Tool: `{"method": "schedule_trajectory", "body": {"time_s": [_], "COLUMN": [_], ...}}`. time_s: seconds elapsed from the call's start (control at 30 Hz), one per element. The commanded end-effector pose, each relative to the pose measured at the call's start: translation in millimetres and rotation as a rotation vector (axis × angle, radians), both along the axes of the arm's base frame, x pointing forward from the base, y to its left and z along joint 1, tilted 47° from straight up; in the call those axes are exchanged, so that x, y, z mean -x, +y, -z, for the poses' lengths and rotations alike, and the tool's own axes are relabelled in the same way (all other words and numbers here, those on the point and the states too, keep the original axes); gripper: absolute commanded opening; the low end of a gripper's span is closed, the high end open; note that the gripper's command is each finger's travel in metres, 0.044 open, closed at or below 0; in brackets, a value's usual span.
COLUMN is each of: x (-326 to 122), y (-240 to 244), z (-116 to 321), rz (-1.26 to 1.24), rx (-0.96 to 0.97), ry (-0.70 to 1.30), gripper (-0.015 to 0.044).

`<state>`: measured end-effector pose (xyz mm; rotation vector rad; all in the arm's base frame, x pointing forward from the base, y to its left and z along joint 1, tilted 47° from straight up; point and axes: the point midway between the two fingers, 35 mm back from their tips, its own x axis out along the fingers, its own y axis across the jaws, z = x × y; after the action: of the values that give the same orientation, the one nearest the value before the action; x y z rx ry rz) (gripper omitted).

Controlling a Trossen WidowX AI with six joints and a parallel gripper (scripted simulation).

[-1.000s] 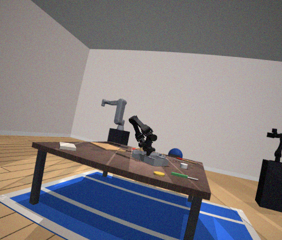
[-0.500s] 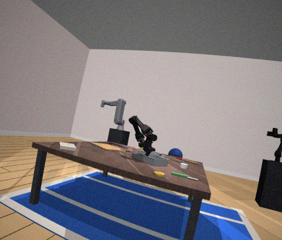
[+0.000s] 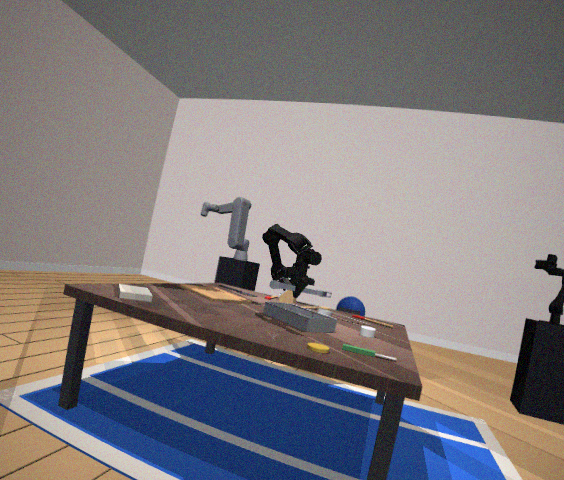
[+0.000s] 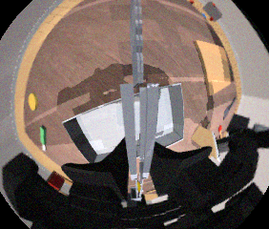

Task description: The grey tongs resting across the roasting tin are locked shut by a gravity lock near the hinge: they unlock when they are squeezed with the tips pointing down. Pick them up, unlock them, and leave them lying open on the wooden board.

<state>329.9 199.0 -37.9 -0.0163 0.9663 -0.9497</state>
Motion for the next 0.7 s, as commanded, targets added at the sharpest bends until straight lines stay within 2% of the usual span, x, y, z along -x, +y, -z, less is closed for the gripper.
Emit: {"method": "schedule_trajectory", "body": {"time_s": [0.0,0.4,0.67], "x": [16,15,-1], "y": [34,29,13], "z": [-35,-34,-58], "rz": [-0.011,-0.015,-0.119], "rx": [-0.015,-0.004,0.018], "ry": [-0.010,-0.004,0.101], "gripper": [-0.0150,-0.0150,-0.0150]}}
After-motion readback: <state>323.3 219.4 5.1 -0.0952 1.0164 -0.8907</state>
